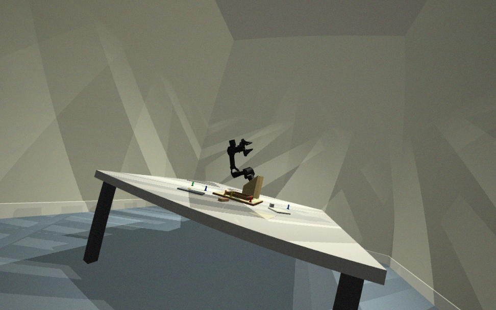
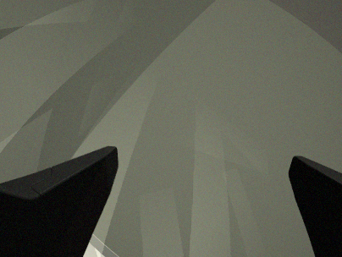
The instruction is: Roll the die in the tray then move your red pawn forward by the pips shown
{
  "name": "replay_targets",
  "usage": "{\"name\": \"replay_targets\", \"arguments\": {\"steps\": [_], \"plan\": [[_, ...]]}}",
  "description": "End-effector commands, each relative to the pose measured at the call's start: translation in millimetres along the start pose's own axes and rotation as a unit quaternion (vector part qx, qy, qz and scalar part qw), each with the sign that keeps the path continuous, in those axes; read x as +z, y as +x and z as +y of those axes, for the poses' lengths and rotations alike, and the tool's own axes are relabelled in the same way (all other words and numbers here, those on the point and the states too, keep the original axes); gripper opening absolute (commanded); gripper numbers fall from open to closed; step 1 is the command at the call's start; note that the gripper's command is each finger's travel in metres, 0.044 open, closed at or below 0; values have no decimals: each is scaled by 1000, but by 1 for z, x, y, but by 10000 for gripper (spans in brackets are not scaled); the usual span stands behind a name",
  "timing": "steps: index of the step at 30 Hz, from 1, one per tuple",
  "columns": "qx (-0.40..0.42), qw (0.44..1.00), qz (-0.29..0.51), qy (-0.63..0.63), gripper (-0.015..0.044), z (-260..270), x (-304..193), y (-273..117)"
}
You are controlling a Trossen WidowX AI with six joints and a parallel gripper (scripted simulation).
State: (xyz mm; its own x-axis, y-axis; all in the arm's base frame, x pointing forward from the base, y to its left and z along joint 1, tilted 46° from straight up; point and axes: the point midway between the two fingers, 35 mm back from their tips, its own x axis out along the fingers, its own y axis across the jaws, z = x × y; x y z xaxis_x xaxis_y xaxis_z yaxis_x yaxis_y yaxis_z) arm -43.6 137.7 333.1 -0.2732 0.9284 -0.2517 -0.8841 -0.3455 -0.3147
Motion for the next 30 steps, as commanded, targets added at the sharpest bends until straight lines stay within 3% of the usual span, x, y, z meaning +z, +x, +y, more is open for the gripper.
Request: {"name": "replay_targets", "arguments": {"steps": [1, 5, 11, 17, 30], "plan": [[-1, 1000, 3, 5, 374, -2, -1, 1], [-16, 993, 61, 97, 275, -45, -20, 12], [-48, 951, 170, 252, 275, -114, -74, 33], [-89, 874, 282, 386, 275, -167, -152, 50], [-163, 665, 486, 543, 275, -208, -327, 72]]}}
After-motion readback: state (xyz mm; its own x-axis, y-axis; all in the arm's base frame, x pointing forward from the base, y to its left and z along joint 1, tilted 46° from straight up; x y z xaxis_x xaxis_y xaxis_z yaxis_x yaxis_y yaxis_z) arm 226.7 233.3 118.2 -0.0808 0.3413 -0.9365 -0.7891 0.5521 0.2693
